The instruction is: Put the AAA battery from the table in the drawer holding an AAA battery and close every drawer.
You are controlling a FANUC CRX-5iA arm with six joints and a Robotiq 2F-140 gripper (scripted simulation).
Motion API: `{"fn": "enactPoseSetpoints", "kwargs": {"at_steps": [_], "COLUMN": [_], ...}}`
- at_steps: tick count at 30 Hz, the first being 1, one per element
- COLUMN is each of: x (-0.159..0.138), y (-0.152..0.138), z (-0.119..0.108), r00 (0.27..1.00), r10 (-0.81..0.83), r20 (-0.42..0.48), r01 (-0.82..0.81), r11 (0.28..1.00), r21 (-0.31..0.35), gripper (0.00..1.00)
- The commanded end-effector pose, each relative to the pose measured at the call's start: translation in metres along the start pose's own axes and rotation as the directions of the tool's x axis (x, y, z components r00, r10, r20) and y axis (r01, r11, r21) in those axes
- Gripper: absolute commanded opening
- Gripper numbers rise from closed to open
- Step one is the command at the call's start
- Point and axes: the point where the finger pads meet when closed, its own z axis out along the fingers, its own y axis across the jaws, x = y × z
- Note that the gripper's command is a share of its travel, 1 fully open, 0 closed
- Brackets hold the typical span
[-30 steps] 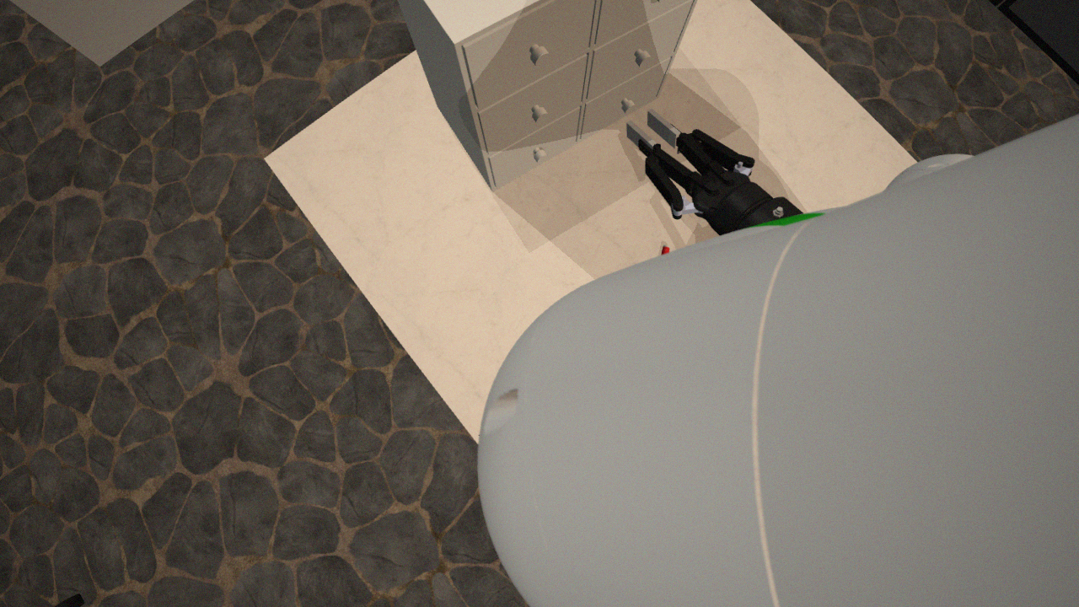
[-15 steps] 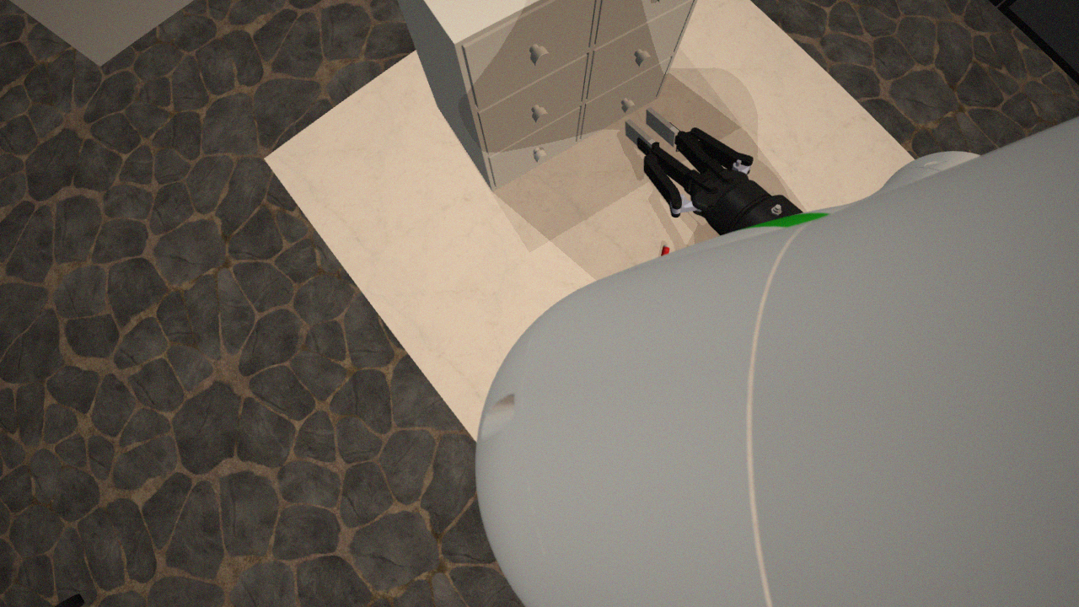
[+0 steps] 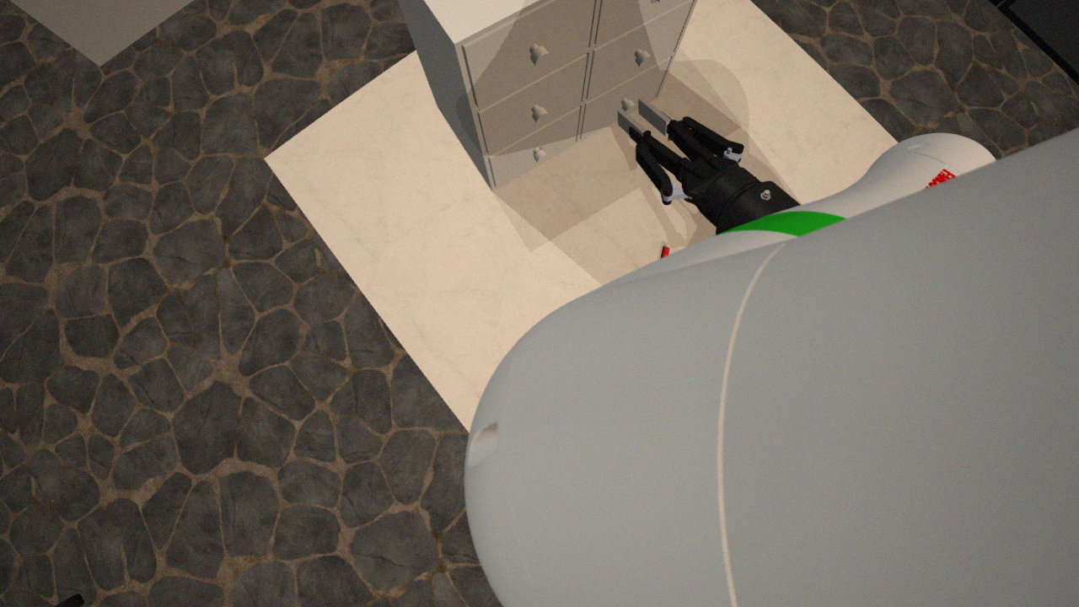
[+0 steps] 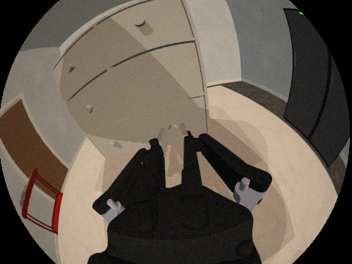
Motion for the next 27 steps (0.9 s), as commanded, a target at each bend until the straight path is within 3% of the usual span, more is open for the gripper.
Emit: {"fn": "enactPoseSetpoints", "kwargs": {"at_steps": [1,27], "x": [0.0017,0.0042], "y": [0.0002,0.0002], "z": [0.004,0.0107], "r00": [1.0,1.0], "r10": [0.0,0.0], "r20": [0.0,0.0], "r01": [0.0,0.0], "r11": [1.0,1.0], "r21": [0.0,0.0], "gripper": [0.2,0.2]}}
